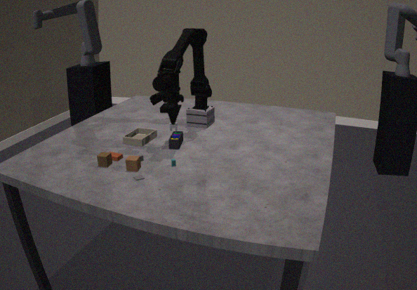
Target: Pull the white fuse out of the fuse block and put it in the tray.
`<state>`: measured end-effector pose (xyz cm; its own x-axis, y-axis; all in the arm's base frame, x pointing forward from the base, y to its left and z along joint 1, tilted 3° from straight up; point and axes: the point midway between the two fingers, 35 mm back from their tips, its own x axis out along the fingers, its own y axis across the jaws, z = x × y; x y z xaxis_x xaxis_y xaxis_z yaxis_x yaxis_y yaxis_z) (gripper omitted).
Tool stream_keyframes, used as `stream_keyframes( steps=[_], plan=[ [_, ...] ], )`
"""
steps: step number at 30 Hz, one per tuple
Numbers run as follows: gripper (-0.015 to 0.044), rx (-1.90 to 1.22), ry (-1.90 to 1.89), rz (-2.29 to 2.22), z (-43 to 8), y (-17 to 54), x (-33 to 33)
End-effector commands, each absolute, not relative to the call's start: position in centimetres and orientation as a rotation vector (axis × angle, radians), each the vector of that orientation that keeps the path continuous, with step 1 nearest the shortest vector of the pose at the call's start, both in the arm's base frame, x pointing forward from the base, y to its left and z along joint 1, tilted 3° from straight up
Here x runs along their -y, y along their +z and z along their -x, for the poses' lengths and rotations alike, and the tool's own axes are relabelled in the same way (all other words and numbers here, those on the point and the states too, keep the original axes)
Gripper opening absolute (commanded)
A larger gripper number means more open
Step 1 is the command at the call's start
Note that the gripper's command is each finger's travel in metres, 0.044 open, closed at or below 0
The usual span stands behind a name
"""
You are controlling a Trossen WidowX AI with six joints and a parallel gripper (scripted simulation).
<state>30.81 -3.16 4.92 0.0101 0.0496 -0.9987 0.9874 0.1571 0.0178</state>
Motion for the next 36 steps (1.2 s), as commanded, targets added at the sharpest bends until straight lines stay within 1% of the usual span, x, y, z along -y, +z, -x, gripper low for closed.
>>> stream_keyframes(
  steps=[1,14,28,36],
  plan=[
    [0.0,-1.301,-1.059,-1.137,-31.0,5.0,5.1],
    [0.0,-1.297,-1.064,-1.131,-30.2,4.7,12.5],
    [0.0,-1.296,-1.068,-1.127,-27.4,4.3,20.2],
    [0.0,-1.296,-1.068,-1.127,-27.2,3.8,20.5]
  ],
)
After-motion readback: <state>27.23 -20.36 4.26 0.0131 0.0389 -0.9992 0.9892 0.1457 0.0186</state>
